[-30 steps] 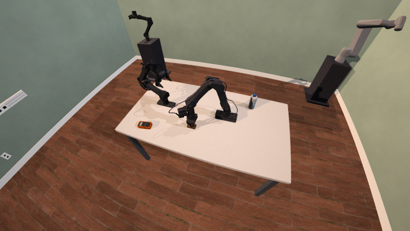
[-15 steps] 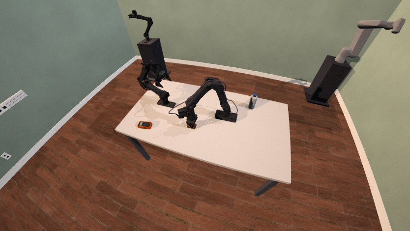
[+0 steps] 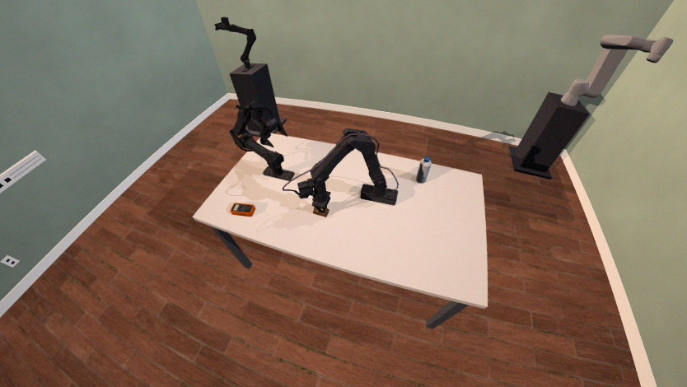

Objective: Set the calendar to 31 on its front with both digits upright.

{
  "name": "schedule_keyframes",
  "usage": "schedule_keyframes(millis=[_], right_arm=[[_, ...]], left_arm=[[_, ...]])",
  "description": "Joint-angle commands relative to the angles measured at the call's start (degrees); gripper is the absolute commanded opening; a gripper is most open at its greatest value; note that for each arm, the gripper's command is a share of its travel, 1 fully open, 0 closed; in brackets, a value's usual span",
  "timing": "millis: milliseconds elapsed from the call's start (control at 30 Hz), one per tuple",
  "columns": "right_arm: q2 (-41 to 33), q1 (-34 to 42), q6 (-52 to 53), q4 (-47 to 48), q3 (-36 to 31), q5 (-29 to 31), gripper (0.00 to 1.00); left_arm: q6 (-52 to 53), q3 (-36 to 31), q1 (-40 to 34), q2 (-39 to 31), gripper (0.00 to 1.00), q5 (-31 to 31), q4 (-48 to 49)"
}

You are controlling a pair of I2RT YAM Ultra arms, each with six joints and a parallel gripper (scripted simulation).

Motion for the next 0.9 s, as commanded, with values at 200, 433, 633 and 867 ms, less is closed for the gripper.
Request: schedule_keyframes(millis=[200, 433, 633, 867], right_arm=[[-0.83, 0.53, 0.37, 0.04, 1.69, 0.37, 1.00], [-0.83, 0.53, 0.37, 0.04, 1.69, 0.37, 1.00], [-0.83, 0.53, 0.37, 0.04, 1.69, 0.37, 1.00], [-0.87, 0.44, 0.71, 1.22, 1.72, 0.64, 1.00]], left_arm=[[0.76, -0.10, 0.51, 0.11, 0.00, 0.86, 0.55], [0.79, 1.65, 0.54, -1.72, 0.26, 0.85, -2.19], [0.85, 5.87, 0.59, -5.37, 0.26, 0.81, -9.84], [0.85, 7.18, 0.61, -5.47, 0.26, 0.85, -11.98]])
